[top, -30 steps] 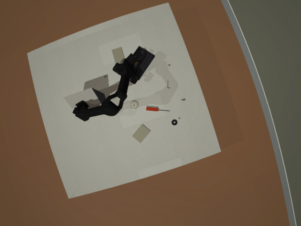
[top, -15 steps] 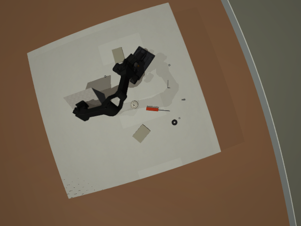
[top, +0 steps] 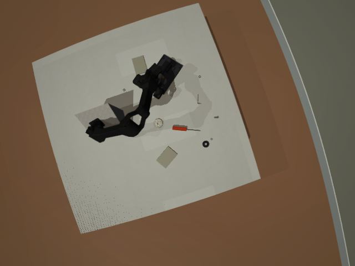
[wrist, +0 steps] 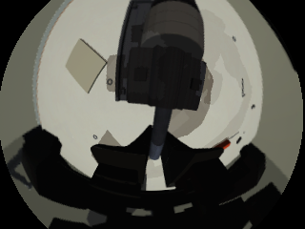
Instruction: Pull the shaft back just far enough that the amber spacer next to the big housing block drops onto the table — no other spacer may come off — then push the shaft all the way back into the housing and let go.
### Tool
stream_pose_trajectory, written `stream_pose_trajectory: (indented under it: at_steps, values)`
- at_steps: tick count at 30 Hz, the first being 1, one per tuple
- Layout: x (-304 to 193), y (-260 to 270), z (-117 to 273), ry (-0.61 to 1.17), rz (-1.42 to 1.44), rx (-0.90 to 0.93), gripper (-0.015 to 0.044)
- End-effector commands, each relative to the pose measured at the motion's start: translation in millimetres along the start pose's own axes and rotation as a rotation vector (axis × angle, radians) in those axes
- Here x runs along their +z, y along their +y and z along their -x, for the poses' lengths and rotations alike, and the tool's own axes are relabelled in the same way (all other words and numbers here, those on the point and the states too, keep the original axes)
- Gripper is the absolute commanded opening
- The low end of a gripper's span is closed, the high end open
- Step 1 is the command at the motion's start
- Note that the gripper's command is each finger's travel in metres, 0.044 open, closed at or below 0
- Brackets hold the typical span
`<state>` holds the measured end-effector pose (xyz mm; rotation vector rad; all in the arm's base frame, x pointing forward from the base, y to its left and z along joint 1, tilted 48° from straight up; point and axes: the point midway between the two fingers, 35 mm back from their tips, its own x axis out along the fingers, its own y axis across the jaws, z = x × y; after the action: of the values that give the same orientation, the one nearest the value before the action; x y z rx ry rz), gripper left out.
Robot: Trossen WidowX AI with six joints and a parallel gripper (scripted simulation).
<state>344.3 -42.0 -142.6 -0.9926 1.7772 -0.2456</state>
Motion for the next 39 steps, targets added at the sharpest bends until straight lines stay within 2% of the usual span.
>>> stream_pose_trajectory:
  at_steps: [1,39]
  values:
    - [0.1,0.0,0.0,0.000,0.000,0.000,0.0000]
    - [13.5,0.1,0.2,0.001,0.004,-0.005,0.0000]
